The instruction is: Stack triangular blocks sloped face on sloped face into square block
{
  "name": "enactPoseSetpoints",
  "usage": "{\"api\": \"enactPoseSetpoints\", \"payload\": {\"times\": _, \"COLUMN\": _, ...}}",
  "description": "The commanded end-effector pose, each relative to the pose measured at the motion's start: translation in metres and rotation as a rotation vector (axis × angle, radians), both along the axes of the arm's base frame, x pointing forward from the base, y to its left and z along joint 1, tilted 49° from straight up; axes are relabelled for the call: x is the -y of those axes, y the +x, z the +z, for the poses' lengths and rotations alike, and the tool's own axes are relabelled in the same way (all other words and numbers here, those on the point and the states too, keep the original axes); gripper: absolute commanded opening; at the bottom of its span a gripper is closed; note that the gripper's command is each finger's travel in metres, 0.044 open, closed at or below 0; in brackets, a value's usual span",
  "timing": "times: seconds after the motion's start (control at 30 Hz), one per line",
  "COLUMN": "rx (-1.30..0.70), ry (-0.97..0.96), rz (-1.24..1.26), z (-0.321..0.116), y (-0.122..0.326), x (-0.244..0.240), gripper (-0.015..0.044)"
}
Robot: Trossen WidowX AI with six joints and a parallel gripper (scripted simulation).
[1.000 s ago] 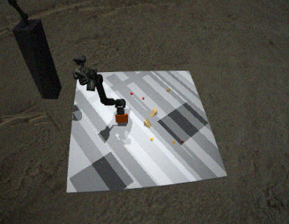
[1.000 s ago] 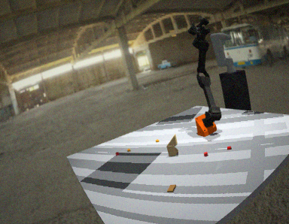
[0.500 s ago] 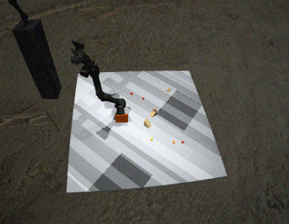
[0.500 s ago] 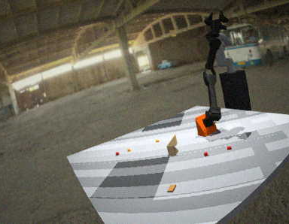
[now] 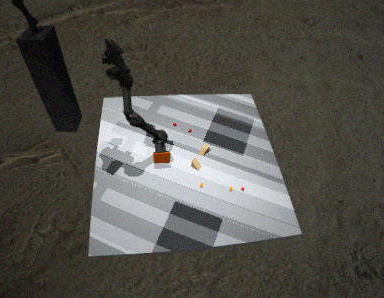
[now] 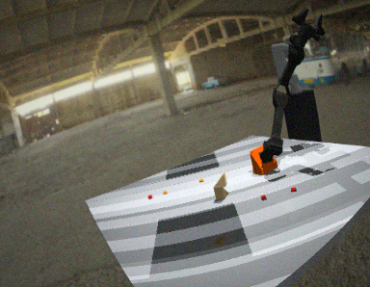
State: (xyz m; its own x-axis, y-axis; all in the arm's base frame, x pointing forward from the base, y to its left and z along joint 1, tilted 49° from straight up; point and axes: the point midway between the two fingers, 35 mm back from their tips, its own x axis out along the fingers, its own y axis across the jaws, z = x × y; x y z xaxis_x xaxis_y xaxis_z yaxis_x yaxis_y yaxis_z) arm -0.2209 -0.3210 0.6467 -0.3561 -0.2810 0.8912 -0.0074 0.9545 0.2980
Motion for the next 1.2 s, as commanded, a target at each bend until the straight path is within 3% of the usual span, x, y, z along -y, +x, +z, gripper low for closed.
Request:
{"api": "enactPoseSetpoints", "payload": {"times": 0.0, "rx": -0.062, "ry": -0.152, "rz": -0.031, "z": 0.033, "y": 0.015, "x": -0.066, "gripper": 0.044}}
{"api": "enactPoseSetpoints", "payload": {"times": 0.3, "rx": -0.232, "ry": -0.442, "rz": -0.085, "z": 0.076, "y": 0.071, "x": -0.199, "gripper": 0.044}}
{"api": "enactPoseSetpoints", "payload": {"times": 0.6, "rx": -0.466, "ry": -0.713, "rz": -0.109, "z": 0.085, "y": 0.162, "x": -0.319, "gripper": 0.044}}
{"api": "enactPoseSetpoints", "payload": {"times": 0.87, "rx": -0.727, "ry": -0.916, "rz": -0.111, "z": 0.061, "y": 0.265, "x": -0.402, "gripper": 0.044}}
{"api": "enactPoseSetpoints", "payload": {"times": 1.17, "rx": -1.068, "ry": -1.059, "rz": -0.025, "z": 0.003, "y": 0.38, "x": -0.453, "gripper": 0.044}}
